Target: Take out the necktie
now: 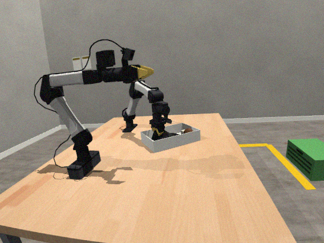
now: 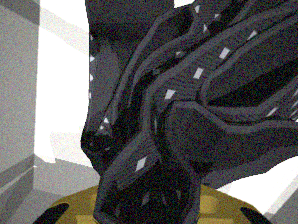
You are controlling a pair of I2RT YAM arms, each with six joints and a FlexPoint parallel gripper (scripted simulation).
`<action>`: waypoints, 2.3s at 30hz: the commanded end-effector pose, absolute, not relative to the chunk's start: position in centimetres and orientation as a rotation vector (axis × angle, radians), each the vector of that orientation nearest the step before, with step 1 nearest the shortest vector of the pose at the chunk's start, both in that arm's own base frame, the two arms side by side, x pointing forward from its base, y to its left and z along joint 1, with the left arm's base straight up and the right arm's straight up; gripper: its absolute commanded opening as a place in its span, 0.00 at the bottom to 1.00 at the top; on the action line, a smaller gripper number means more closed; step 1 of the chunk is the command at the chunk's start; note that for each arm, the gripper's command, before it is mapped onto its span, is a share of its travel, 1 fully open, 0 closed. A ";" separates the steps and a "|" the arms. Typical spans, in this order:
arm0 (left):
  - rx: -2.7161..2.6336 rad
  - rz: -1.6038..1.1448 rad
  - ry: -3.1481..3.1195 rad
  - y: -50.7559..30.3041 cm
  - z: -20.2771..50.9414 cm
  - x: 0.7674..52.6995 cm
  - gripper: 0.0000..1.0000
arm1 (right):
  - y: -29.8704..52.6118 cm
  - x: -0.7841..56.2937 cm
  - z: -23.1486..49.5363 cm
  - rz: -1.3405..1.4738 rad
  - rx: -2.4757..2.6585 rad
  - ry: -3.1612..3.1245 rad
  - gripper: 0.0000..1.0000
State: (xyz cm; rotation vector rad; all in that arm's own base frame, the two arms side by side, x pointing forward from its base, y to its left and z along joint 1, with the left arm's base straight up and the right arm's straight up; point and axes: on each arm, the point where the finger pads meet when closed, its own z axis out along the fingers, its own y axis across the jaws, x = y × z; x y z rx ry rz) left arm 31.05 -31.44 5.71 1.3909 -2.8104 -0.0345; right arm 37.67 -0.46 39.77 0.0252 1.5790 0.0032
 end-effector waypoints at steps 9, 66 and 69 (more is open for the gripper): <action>1.396 0.002 -2.814 -31.8 9.4 31.0 0.07 | -0.5 37.7 39.8 0.003 0.025 1.579 1.00; 1.400 0.046 -2.823 -31.8 30.2 31.0 0.07 | -0.5 37.7 39.8 0.003 0.025 1.579 1.00; 1.404 0.092 -2.831 -31.8 31.0 31.0 0.07 | -0.5 37.7 39.8 0.003 0.025 1.579 1.00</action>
